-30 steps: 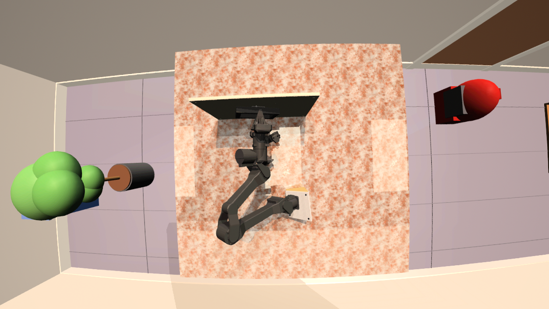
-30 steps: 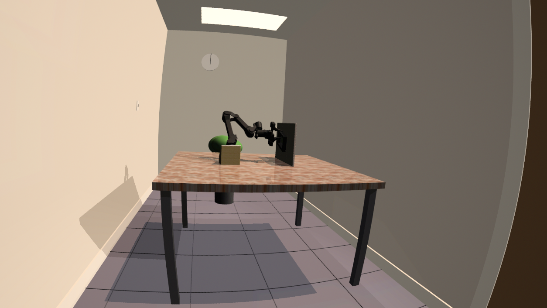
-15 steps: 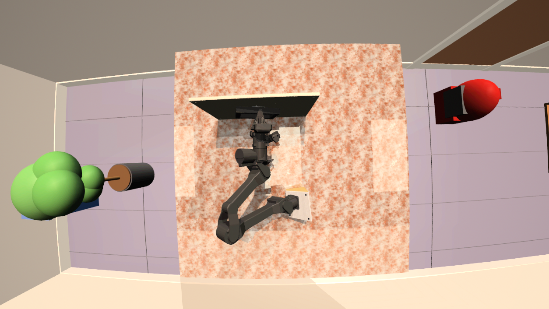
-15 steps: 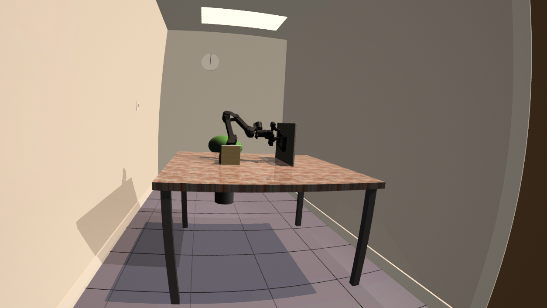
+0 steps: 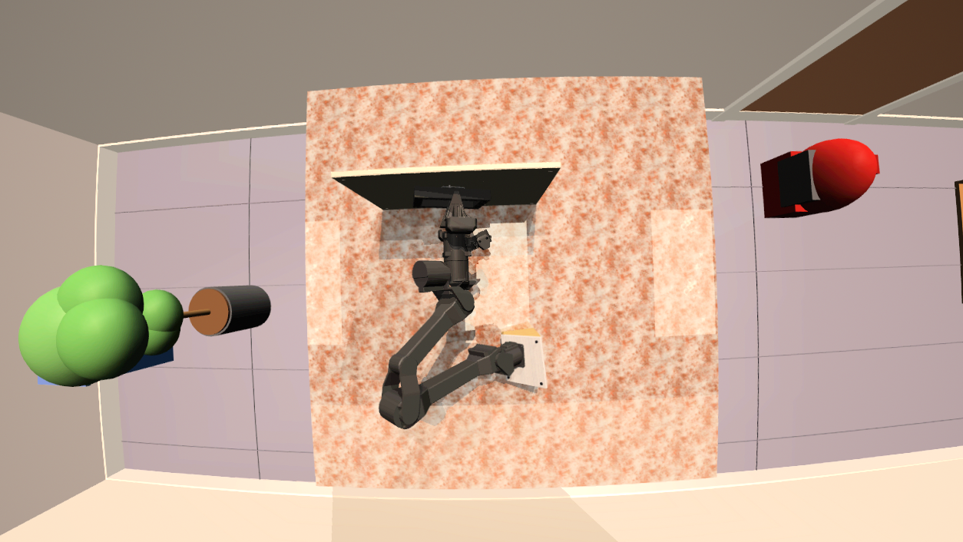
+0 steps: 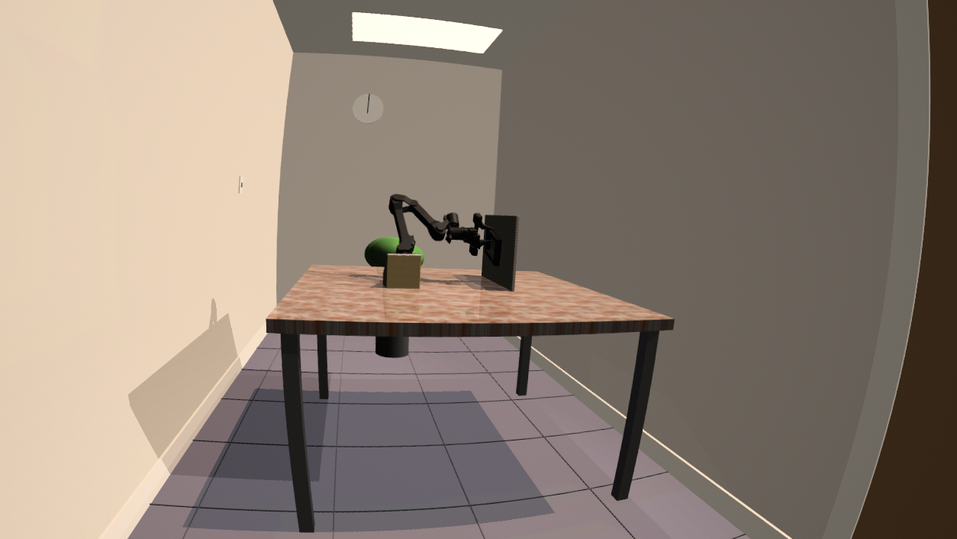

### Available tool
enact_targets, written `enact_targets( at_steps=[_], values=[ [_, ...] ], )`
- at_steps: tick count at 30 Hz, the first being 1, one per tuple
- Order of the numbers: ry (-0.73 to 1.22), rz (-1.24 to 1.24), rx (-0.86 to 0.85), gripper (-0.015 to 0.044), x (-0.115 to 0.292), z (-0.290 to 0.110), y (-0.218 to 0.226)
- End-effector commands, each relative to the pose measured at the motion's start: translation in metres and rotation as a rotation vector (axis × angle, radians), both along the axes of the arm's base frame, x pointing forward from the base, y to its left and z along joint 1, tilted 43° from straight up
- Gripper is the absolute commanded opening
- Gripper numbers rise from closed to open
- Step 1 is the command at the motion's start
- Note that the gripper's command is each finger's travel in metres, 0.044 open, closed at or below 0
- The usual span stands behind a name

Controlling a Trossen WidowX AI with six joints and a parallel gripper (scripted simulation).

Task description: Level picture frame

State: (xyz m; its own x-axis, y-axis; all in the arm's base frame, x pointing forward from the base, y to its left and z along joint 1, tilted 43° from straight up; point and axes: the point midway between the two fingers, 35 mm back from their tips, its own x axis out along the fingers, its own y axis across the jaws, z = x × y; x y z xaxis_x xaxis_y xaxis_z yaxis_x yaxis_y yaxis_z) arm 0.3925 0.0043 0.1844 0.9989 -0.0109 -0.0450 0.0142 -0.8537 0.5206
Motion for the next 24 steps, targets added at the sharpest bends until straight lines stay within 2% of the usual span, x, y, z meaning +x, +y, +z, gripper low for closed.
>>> enact_targets(
  at_steps=[1,2,9,16,17,24],
  values=[
    [-0.001,0.005,0.002,0.0260,0.0002,0.0003,0.0012],
    [-0.001,0.005,0.002,0.0260,0.0002,0.0003,0.0012],
    [-0.001,0.005,0.002,0.0076,0.0002,0.0003,0.0012],
    [-0.001,0.005,0.002,0.0030,0.0002,0.0003,0.0012],
    [-0.001,0.005,0.002,0.0003,0.0002,0.0003,0.0012],
    [-0.001,0.005,0.002,0.0000,0.0002,0.0003,0.0011]
  ],
)
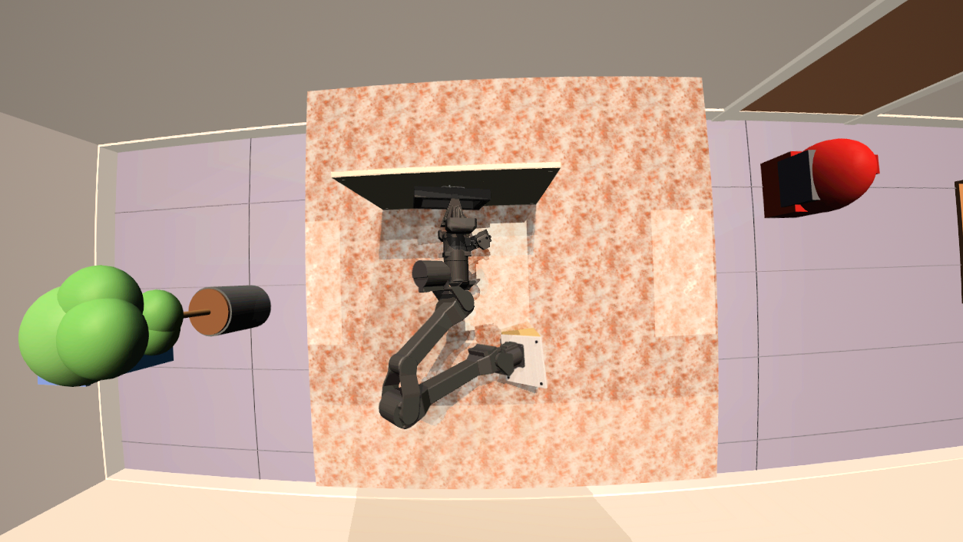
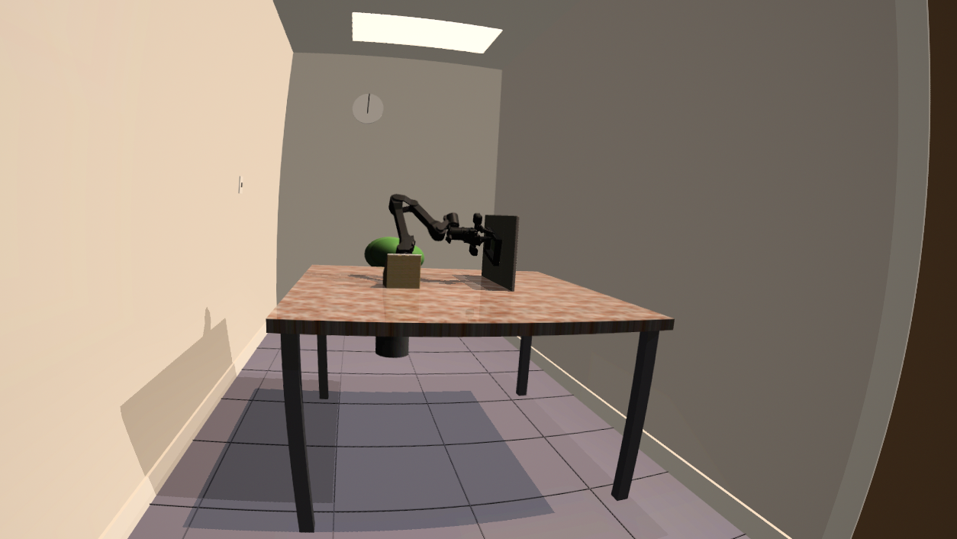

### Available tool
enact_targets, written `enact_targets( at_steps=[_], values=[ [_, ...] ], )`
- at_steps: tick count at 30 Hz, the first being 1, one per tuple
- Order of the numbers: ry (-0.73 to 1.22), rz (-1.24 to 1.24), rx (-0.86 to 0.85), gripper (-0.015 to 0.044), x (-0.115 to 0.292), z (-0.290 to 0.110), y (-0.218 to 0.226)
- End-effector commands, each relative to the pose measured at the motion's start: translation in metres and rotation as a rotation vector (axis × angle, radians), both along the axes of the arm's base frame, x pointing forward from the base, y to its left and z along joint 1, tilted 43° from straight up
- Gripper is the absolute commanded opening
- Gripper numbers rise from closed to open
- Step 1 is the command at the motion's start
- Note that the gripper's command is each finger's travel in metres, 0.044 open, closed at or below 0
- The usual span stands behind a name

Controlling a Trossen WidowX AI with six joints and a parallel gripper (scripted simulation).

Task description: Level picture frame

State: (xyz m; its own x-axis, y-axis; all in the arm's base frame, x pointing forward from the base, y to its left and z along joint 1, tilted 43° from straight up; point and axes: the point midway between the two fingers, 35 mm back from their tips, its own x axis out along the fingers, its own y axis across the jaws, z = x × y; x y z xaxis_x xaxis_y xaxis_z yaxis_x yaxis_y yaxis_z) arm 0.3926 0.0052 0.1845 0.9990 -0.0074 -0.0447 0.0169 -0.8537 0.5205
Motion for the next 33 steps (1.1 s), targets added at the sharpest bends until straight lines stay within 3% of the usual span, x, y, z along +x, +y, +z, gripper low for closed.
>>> enact_targets(
  at_steps=[1,33],
  values=[
    [-0.001,0.002,0.002,0.0000,0.0001,0.0002,0.0000],
    [-0.001,0.002,0.002,0.0000,0.0002,0.0037,-0.0061]
  ],
)
